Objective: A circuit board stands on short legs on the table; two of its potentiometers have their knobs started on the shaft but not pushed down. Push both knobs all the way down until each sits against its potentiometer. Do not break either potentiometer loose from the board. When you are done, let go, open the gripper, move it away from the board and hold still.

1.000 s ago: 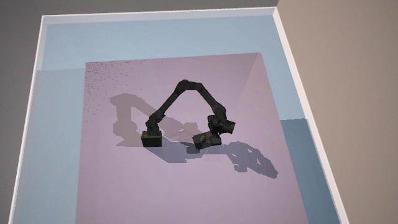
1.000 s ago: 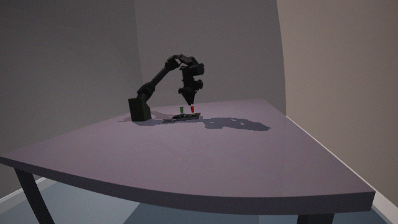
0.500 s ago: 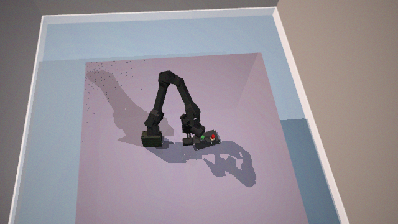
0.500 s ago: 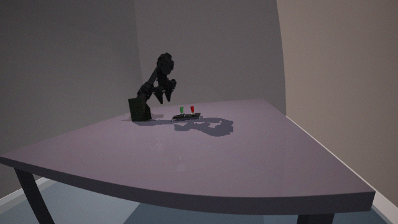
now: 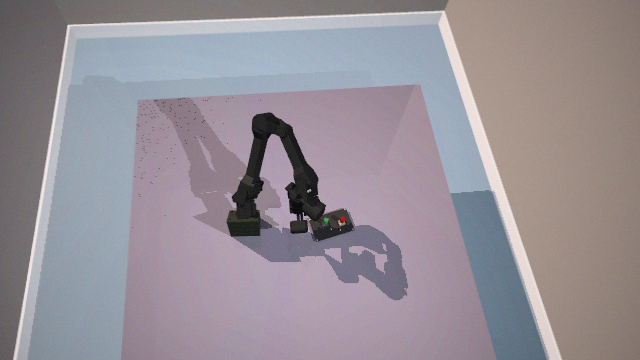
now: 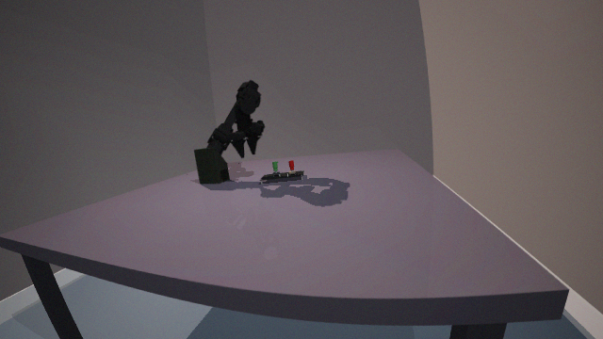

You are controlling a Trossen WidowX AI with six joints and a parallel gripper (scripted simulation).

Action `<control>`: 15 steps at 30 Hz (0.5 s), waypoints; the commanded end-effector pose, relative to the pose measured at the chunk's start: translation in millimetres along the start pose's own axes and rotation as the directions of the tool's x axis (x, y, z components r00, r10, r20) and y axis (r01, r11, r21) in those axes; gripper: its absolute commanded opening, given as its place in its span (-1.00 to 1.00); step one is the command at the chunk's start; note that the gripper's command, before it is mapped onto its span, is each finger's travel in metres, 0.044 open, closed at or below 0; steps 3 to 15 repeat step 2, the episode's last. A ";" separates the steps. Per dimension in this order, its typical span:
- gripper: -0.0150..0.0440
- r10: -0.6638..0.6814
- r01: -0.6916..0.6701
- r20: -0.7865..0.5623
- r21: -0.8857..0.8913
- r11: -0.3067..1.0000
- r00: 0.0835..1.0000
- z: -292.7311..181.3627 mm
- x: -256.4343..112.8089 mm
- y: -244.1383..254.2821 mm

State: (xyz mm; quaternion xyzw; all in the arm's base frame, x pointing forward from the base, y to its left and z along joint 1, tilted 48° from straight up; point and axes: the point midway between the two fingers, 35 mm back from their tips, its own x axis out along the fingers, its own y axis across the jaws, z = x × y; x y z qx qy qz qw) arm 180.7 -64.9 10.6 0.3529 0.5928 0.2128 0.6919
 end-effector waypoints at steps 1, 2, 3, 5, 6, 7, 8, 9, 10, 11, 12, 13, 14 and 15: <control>1.00 -0.003 0.003 -0.001 -0.007 1.000 1.000 -0.8 0.2 -0.3; 1.00 -0.003 0.003 -0.001 -0.007 1.000 1.000 -0.8 0.2 -0.3; 1.00 -0.003 0.003 -0.001 -0.007 1.000 1.000 -0.8 0.2 -0.3; 1.00 -0.003 0.003 -0.001 -0.007 1.000 1.000 -0.8 0.2 -0.3; 1.00 -0.003 0.003 -0.001 -0.007 1.000 1.000 -0.8 0.2 -0.3; 1.00 -0.003 0.003 -0.001 -0.007 1.000 1.000 -0.8 0.2 -0.3; 1.00 -0.003 0.003 -0.001 -0.007 1.000 1.000 -0.8 0.2 -0.3; 1.00 -0.003 0.003 -0.001 -0.007 1.000 1.000 -0.8 0.2 -0.3; 1.00 -0.003 0.003 -0.001 -0.007 1.000 1.000 -0.8 0.2 -0.3; 1.00 -0.003 0.003 -0.001 -0.007 1.000 1.000 -0.8 0.2 -0.3; 1.00 -0.003 0.003 -0.001 -0.007 1.000 1.000 -0.8 0.2 -0.3; 1.00 -0.003 0.003 -0.001 -0.007 1.000 1.000 -0.8 0.2 -0.3; 1.00 -0.003 0.003 -0.001 -0.007 1.000 1.000 -0.8 0.2 -0.3; 1.00 -0.003 0.003 -0.001 -0.007 1.000 1.000 -0.8 0.2 -0.3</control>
